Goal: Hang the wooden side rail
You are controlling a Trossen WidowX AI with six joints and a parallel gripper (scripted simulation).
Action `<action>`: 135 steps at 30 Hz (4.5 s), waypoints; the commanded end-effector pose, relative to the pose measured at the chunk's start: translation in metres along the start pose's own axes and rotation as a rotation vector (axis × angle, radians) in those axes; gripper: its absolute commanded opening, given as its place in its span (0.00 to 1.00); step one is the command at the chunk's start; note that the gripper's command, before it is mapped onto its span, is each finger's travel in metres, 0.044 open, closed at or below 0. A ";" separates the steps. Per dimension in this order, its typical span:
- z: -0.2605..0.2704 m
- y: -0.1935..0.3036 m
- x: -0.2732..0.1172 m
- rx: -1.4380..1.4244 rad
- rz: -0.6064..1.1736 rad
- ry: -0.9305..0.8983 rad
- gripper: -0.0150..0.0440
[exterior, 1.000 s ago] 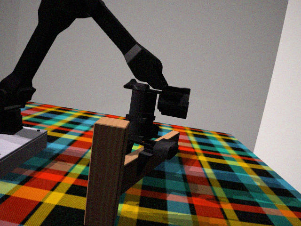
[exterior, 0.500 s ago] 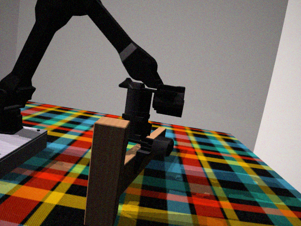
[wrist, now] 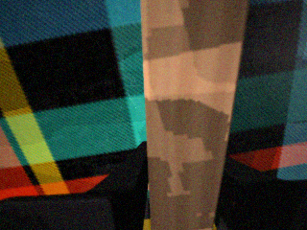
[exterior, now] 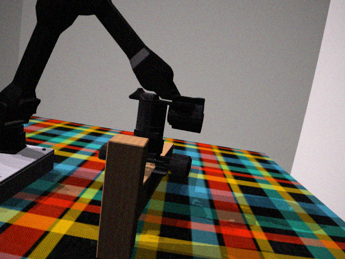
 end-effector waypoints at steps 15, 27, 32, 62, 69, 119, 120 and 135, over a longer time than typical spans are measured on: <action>0.007 0.002 0.000 -0.086 0.000 -0.001 0.25; 0.006 0.002 -0.001 -0.137 0.001 -0.008 0.25; 0.006 0.002 -0.001 -0.137 0.001 -0.008 0.25; 0.006 0.002 -0.006 -0.137 0.001 -0.008 0.25; 0.006 0.002 -0.008 -0.137 0.001 -0.008 0.25; 0.006 0.002 -0.016 -0.137 0.001 -0.008 0.25; 0.006 0.002 -0.016 -0.137 0.001 -0.008 0.25; 0.006 0.002 -0.019 -0.137 0.001 -0.008 0.25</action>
Point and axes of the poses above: the point midway between the two fingers, 35 mm back from their tips, its own x axis out along the fingers, its own z axis across the jaws, y = z × x, the point moved 5 cm from there along -x, back along the fingers, and after that the axes turned 14 degrees about x, right-handed, at the moved point
